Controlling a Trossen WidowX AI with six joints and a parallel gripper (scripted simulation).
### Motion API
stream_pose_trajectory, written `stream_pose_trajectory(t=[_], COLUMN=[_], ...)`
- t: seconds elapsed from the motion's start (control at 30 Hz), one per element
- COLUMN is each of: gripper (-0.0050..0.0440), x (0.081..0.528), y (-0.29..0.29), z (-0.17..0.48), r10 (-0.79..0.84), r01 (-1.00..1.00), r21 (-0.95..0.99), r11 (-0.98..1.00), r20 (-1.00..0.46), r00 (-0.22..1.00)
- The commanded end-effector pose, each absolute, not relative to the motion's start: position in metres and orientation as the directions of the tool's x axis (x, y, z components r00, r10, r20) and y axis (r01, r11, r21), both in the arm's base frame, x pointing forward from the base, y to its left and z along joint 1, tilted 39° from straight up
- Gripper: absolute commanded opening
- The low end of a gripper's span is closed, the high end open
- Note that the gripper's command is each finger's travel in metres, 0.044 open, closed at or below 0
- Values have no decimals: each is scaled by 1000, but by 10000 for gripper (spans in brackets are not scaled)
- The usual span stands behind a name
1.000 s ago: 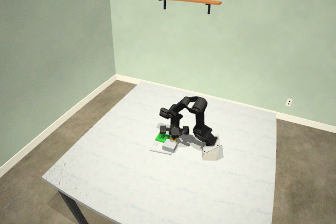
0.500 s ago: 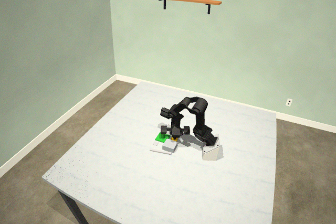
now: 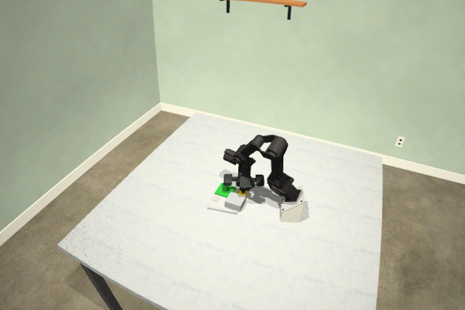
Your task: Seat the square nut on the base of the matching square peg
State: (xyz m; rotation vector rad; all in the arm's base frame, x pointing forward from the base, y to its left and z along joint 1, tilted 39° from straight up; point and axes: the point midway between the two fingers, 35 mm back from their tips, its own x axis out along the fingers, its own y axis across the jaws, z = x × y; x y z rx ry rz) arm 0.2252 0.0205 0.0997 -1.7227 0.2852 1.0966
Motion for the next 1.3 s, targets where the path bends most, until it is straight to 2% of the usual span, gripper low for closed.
stream_pose_trajectory(t=[0.0, 1.07, 1.27], gripper=[0, 0, 0], x=[223, 216, 202], y=[20, 15, 4], z=[97, 90, 117], r10=[302, 302, 300], r01=[-640, -640, -640], r21=[-627, -627, -625], r11=[-445, -445, -446], r20=[-777, -777, -779], r00=[552, 552, 551])
